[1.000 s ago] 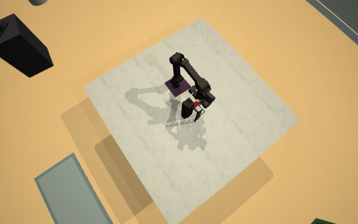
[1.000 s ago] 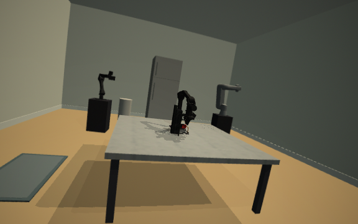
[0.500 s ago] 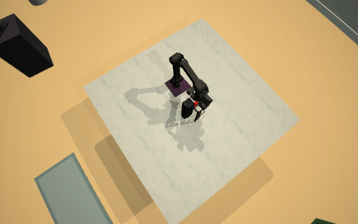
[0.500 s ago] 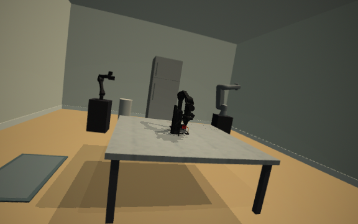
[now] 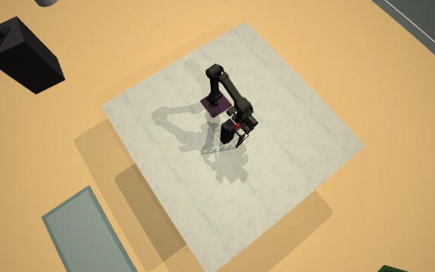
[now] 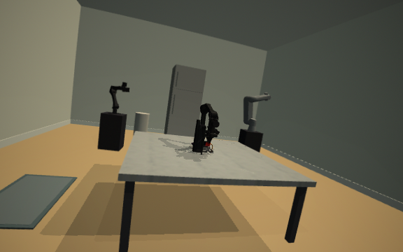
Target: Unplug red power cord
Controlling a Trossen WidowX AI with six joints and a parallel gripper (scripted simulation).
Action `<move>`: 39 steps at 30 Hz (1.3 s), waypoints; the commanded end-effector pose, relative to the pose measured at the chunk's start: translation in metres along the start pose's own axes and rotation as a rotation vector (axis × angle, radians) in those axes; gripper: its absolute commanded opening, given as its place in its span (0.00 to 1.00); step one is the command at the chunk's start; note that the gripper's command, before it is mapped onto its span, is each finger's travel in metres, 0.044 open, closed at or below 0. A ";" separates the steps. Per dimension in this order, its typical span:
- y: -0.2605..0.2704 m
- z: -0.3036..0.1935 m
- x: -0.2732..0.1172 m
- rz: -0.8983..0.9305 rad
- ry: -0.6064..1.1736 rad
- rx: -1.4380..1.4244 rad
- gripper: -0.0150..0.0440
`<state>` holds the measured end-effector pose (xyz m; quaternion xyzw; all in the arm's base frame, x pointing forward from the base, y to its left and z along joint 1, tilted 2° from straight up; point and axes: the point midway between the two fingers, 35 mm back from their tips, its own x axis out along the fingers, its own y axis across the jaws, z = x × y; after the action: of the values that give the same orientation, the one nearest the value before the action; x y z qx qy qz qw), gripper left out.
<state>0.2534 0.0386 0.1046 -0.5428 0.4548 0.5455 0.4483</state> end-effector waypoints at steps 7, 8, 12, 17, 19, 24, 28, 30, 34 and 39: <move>0.000 0.001 0.000 -0.001 0.000 0.000 0.25; 0.000 0.002 0.000 -0.001 0.000 0.000 0.25; -0.001 0.007 0.000 -0.001 0.000 0.000 0.25; -0.002 0.015 0.000 -0.001 -0.001 0.000 0.25; -0.002 0.019 0.000 -0.001 -0.001 0.000 0.25; -0.003 0.027 0.000 -0.001 -0.002 -0.001 0.25; -0.002 0.033 0.000 -0.001 -0.002 -0.001 0.25; -0.002 0.037 0.000 -0.001 -0.003 -0.001 0.25; -0.002 0.043 -0.001 0.000 -0.003 -0.001 0.25; 0.000 0.051 -0.001 0.000 -0.004 -0.002 0.25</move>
<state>0.2496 0.0673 0.1046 -0.5524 0.4726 0.5249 0.4426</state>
